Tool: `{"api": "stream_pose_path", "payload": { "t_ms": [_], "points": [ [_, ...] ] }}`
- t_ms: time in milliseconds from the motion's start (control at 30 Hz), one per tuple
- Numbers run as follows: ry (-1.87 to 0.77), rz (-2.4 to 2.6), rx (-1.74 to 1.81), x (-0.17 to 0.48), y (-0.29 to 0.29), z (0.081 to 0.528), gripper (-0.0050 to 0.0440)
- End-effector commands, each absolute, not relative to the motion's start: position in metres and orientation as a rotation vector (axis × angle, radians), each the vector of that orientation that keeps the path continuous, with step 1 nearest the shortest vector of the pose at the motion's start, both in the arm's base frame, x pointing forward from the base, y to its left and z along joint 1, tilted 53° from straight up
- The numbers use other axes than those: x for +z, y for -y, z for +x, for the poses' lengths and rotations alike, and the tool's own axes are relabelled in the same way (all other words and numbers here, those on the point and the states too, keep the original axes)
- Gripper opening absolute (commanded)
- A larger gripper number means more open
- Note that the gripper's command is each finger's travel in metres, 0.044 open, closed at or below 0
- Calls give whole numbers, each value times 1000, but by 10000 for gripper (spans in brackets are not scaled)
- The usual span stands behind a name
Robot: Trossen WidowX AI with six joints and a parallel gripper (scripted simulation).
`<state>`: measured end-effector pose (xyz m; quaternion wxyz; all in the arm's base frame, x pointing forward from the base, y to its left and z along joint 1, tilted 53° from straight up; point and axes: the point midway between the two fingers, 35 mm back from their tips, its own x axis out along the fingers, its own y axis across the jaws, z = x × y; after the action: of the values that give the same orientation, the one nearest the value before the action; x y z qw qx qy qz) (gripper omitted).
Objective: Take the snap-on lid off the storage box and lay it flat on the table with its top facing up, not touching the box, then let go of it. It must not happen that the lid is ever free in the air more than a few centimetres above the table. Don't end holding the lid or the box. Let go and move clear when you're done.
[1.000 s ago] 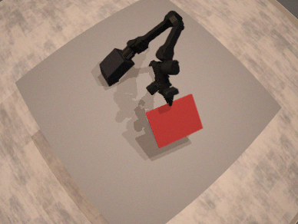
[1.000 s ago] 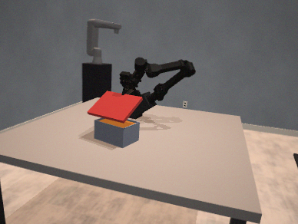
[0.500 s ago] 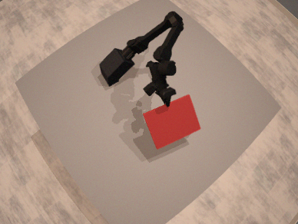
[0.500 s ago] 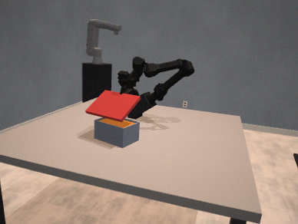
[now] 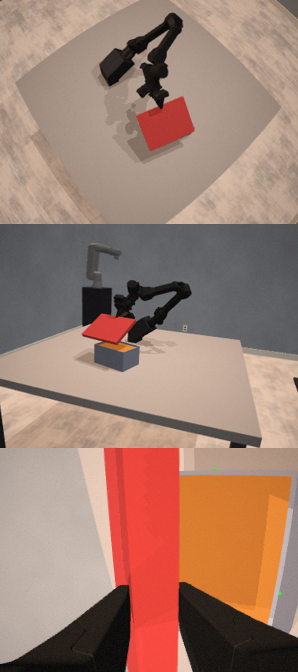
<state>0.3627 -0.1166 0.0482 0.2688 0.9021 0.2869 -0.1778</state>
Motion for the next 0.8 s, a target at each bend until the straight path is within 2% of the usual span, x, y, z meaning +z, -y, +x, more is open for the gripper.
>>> {"api": "stream_pose_path", "payload": {
  "t_ms": [0, 767],
  "points": [
    [-768, 2431, -472, 46, 121, 362, -50],
    [-768, 2431, -472, 7, 150, 350, -50]
  ]
}}
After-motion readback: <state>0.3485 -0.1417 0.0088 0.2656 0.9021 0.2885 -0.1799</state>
